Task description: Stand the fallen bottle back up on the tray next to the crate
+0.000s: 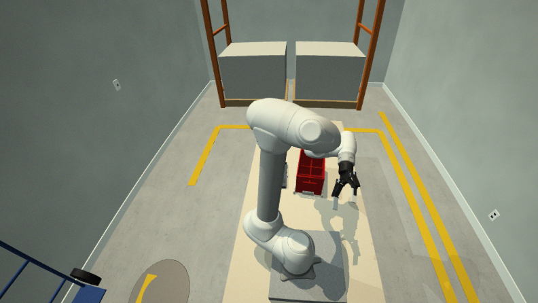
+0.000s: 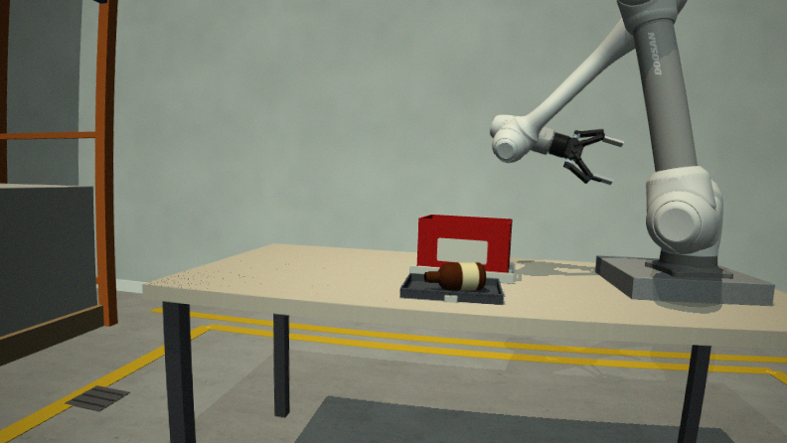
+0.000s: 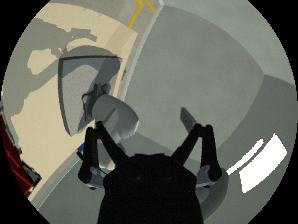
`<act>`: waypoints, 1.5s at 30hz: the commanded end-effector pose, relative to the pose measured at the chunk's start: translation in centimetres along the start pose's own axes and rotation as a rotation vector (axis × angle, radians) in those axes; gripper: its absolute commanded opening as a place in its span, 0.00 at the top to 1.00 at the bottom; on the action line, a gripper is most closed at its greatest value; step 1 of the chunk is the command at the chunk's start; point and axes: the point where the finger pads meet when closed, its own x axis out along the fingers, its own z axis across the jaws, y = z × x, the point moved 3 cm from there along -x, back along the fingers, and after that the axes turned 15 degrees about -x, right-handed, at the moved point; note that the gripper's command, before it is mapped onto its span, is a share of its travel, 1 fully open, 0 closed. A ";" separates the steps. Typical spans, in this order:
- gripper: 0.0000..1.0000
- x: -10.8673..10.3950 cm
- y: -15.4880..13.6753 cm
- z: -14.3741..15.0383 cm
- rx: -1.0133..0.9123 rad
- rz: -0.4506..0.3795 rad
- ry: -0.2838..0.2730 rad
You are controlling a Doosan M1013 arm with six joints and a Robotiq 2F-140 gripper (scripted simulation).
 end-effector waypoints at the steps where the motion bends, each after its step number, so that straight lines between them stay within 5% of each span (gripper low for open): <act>1: 0.00 0.0 0.0 0.0 0.000 0.000 0.000; 20: 0.00 -0.4 0.1 -0.4 -0.015 0.018 0.009; 32: 0.00 -11.8 0.3 -9.2 -0.372 0.427 0.161; 35: 0.00 -12.2 0.2 -9.5 -0.385 0.441 0.165; 36: 0.00 -15.3 -0.7 -11.8 -0.477 0.545 0.188; 45: 0.00 -23.1 -4.5 -17.4 -0.701 0.798 0.226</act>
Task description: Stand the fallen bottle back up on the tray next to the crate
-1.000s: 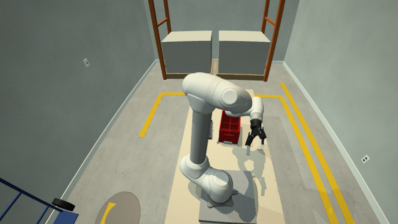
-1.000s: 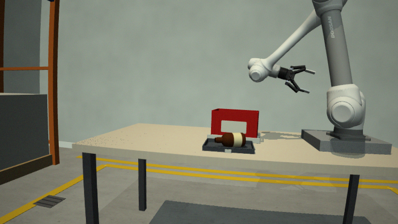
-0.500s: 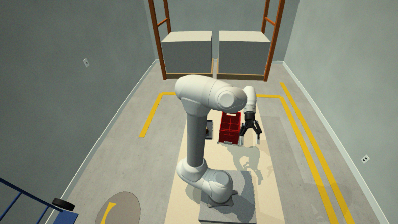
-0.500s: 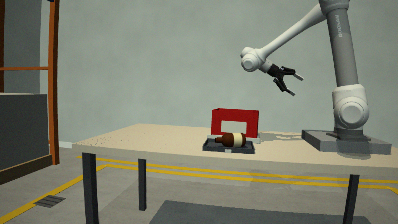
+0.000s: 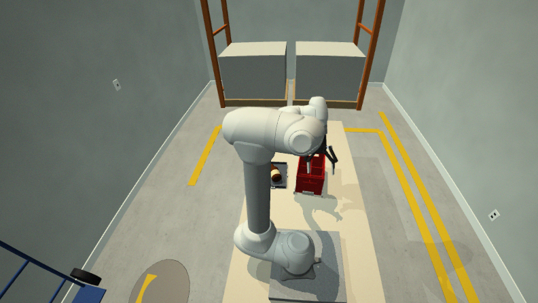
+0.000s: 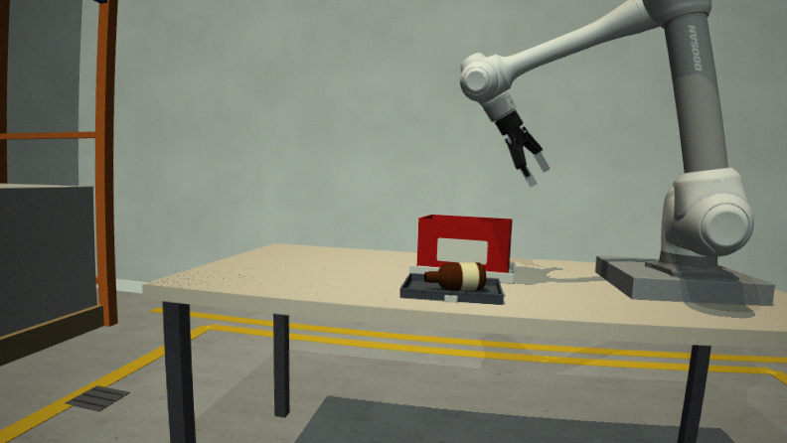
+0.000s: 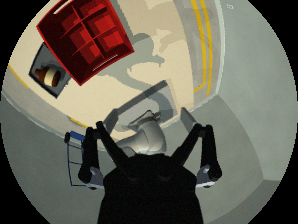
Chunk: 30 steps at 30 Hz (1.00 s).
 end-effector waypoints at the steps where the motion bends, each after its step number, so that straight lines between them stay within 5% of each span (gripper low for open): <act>1: 0.00 -3.1 2.9 -3.6 -0.121 0.122 0.021; 6: 0.00 -4.9 4.1 -5.7 -0.187 0.187 0.028; 7: 0.00 -8.2 5.7 -9.5 -0.299 0.297 0.039; 9: 0.00 -8.5 5.9 -9.9 -0.311 0.308 0.040; 19: 0.00 -17.4 9.2 -22.4 -0.626 0.597 0.045; 24: 0.00 -16.0 11.8 -25.5 -0.673 0.600 0.030; 25: 0.00 -14.6 13.9 -28.3 -0.713 0.602 0.017; 30: 0.00 -12.1 16.9 -32.7 -0.776 0.604 -0.003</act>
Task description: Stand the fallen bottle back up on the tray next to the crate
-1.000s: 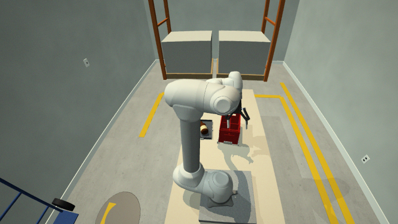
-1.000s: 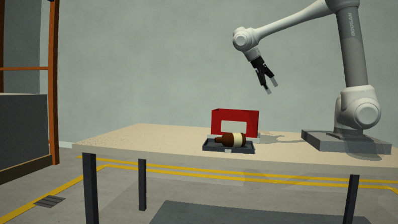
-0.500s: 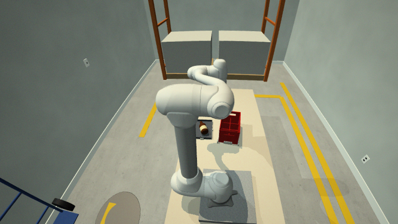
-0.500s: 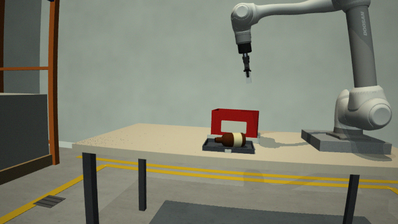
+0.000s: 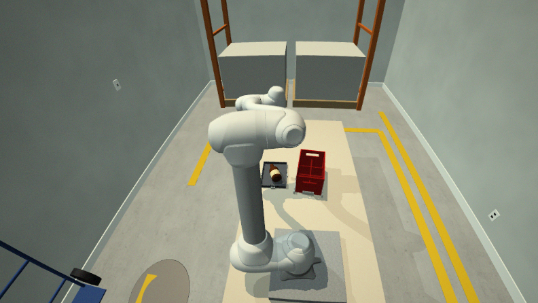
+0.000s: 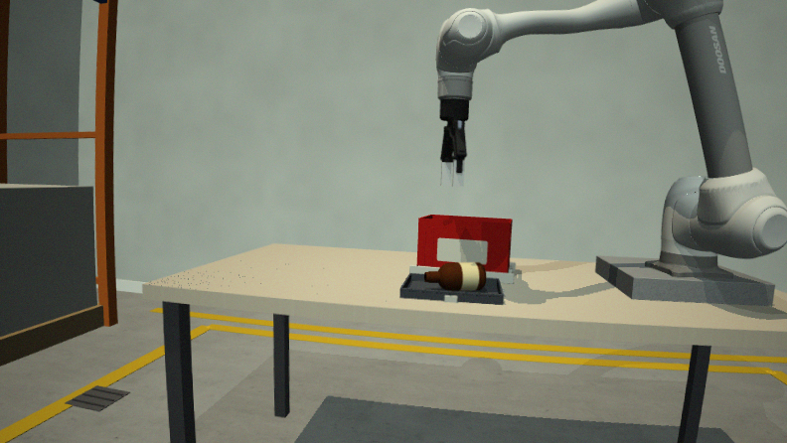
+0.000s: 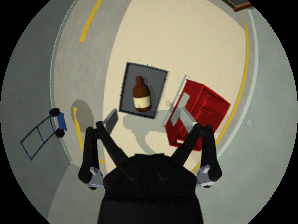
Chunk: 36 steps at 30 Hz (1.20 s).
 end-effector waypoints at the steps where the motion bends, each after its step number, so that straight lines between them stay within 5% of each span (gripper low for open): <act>1: 0.00 4.3 3.1 -1.6 -0.059 0.000 -0.001; 4: 0.00 6.8 4.6 -2.8 -0.093 0.000 -0.001; 7: 0.00 7.0 4.7 -2.9 -0.096 0.000 -0.002; 8: 0.90 7.0 4.7 -2.9 -0.096 0.000 -0.002; 36: 0.90 7.0 4.7 -2.9 -0.096 0.000 -0.002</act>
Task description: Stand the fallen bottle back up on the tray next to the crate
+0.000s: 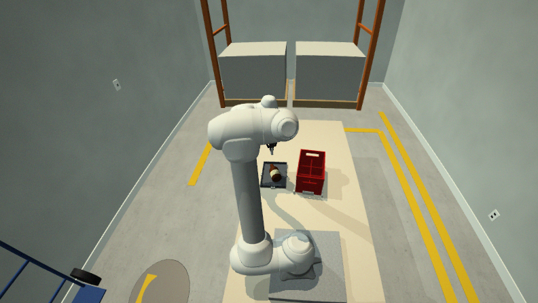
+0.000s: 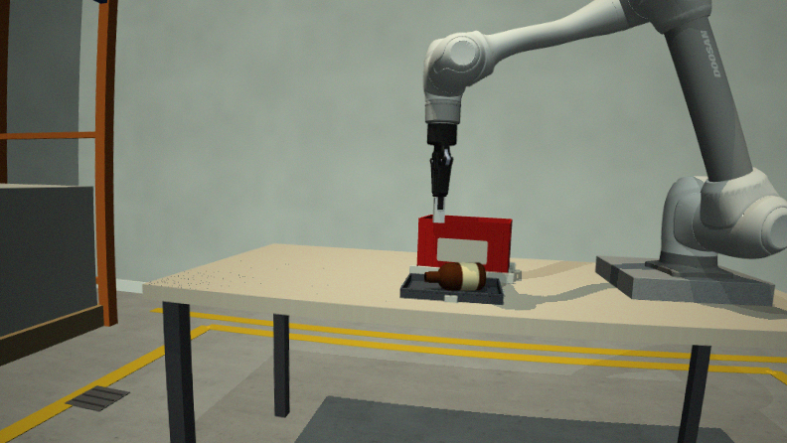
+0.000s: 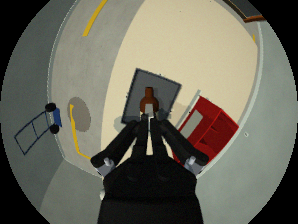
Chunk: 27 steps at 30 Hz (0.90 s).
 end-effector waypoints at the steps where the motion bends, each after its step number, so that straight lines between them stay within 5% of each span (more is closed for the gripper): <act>1: 0.90 0.0 0.0 0.0 0.000 0.000 0.000; 16: 0.90 0.0 0.0 0.0 0.000 0.000 0.000; 17: 0.56 0.0 0.0 0.0 0.000 0.000 0.000; 27: 0.56 0.0 0.0 0.0 0.000 0.000 0.000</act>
